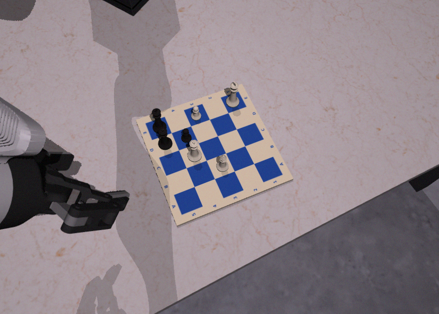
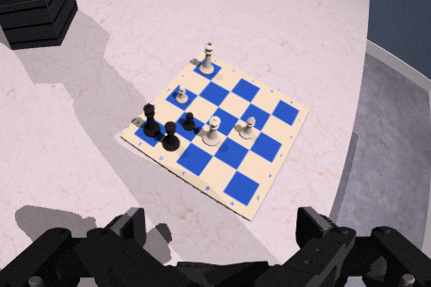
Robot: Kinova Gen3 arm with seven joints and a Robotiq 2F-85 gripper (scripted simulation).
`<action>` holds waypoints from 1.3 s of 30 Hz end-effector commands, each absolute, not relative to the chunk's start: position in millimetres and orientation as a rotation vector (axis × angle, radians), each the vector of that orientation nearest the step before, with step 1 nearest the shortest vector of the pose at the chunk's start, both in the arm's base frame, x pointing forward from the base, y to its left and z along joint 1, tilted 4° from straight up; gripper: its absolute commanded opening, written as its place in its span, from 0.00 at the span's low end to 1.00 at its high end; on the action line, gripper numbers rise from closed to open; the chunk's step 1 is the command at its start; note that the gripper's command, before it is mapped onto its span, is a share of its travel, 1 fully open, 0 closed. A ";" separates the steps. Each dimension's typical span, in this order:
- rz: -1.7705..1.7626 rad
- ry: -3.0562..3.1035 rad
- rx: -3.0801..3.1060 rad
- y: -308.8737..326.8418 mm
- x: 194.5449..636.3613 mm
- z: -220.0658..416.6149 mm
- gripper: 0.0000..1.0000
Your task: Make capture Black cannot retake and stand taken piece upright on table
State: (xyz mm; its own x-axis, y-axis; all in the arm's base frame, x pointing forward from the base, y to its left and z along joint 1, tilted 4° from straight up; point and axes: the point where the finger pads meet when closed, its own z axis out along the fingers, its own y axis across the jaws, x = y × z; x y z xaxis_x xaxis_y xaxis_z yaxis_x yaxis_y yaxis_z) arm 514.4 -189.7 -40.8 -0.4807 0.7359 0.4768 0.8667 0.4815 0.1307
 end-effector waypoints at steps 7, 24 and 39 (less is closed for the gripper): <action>-0.531 -2.333 -1.385 -198.3 511.6 -52.8 1.00; -0.571 -2.255 -1.454 -212.0 506.0 -74.2 1.00; -0.590 -2.217 -1.485 -218.2 502.9 -84.4 1.00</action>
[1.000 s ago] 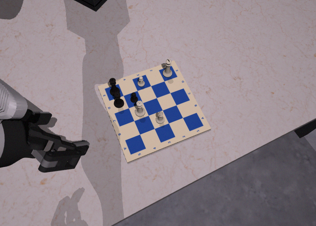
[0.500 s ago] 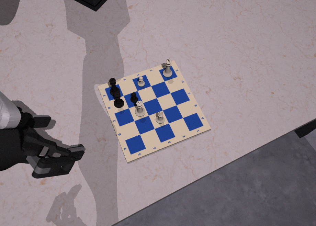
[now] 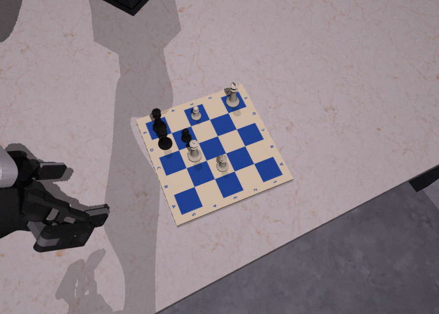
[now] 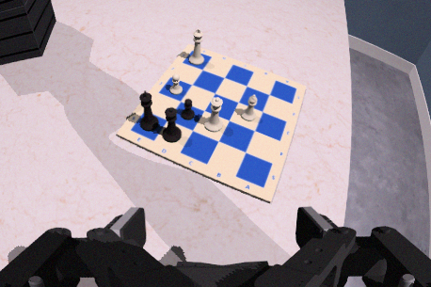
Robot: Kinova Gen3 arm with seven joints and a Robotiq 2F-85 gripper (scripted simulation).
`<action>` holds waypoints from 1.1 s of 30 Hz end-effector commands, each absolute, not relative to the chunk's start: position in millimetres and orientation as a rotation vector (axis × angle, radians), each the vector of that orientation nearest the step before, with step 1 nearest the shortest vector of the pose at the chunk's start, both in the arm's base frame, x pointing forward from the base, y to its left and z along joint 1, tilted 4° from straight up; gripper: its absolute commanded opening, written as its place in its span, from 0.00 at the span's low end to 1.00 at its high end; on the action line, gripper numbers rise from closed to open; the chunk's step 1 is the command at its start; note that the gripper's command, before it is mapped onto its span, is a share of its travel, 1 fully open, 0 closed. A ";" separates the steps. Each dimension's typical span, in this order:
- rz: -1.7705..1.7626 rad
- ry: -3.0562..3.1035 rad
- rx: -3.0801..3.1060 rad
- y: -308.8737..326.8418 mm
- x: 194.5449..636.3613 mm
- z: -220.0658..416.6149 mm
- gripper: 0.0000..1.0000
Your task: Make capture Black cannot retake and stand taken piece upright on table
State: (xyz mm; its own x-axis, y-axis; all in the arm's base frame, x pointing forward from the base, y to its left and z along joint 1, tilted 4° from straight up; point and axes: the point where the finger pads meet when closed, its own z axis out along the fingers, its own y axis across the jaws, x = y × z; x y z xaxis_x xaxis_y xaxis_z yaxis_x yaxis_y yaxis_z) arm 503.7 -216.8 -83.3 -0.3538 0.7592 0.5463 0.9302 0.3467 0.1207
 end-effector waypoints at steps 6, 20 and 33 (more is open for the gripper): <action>-0.609 -2.180 -1.514 -224.0 499.6 -94.2 1.00; -0.627 -2.145 -1.541 -229.3 496.1 -103.6 1.00; -0.661 -2.078 -1.590 -238.8 489.0 -121.1 1.00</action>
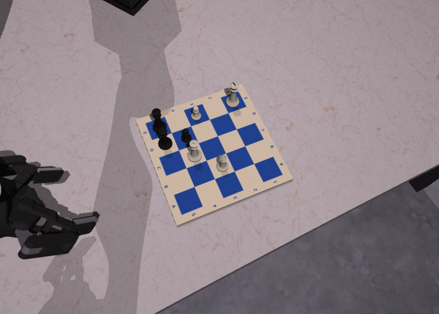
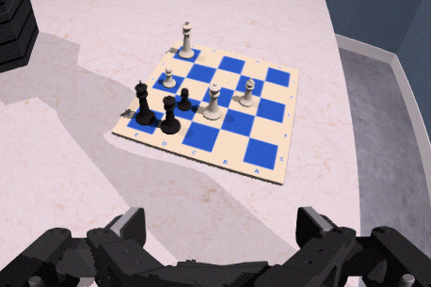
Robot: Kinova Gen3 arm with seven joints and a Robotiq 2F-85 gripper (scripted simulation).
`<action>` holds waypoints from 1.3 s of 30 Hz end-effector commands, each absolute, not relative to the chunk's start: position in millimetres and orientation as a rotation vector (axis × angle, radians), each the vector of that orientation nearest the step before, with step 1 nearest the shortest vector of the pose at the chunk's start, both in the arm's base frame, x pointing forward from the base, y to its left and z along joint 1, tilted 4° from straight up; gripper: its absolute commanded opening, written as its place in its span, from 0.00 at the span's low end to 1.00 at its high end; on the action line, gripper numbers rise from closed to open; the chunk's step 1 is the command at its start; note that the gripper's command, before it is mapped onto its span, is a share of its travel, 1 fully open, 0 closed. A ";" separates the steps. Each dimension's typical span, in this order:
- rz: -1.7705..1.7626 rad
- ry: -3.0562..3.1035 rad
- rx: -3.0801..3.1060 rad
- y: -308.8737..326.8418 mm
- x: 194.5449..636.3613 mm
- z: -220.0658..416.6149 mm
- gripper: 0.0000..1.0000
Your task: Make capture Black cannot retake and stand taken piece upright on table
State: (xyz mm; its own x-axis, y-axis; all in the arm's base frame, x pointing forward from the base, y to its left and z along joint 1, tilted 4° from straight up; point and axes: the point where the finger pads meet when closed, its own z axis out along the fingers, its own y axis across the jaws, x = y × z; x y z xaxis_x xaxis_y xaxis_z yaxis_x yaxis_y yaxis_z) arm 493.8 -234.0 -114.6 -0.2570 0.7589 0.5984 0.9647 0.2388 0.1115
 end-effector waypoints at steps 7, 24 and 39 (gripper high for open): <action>-0.661 -2.078 -1.590 -238.8 489.0 -121.1 1.00; -0.692 -2.016 -1.631 -246.6 481.9 -136.8 1.00; -0.720 -1.961 -1.666 -253.1 475.0 -150.8 1.00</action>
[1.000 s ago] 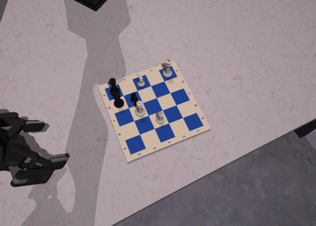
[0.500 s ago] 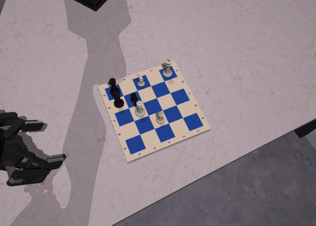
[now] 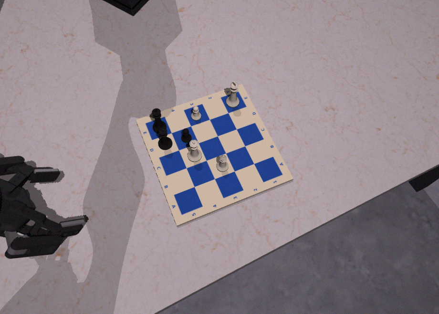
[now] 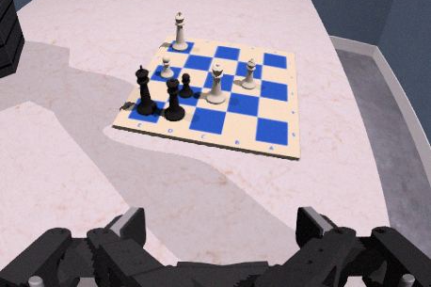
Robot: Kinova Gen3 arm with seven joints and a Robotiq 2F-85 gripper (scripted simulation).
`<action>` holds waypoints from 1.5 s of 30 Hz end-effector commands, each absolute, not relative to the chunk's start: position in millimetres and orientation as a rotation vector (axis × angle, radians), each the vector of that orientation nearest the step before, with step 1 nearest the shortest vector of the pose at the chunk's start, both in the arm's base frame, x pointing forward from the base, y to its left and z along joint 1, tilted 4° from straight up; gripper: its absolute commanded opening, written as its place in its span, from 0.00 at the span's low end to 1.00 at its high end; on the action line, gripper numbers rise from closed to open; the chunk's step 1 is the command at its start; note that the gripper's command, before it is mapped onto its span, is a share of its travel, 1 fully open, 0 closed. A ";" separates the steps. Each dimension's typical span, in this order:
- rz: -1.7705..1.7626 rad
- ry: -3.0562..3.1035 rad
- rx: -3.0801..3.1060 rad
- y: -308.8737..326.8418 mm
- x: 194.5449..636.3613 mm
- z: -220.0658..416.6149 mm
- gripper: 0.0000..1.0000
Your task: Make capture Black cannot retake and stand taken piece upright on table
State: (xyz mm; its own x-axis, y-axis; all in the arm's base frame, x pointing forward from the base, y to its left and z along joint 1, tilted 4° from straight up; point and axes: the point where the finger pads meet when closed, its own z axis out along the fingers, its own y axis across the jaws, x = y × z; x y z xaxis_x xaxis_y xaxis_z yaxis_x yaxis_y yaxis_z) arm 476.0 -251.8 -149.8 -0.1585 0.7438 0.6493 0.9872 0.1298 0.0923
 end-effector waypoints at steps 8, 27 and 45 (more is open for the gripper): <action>-0.733 -1.935 -1.681 -255.8 471.7 -157.1 1.00; -0.767 -1.869 -1.719 -262.4 462.6 -173.4 1.00; -0.786 -1.832 -1.738 -265.5 457.4 -182.2 1.00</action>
State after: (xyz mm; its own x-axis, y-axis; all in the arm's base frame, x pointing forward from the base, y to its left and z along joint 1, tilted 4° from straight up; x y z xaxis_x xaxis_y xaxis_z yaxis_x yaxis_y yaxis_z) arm 459.0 -264.2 -180.8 -0.0705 0.7147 0.6959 0.9969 0.0260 0.0743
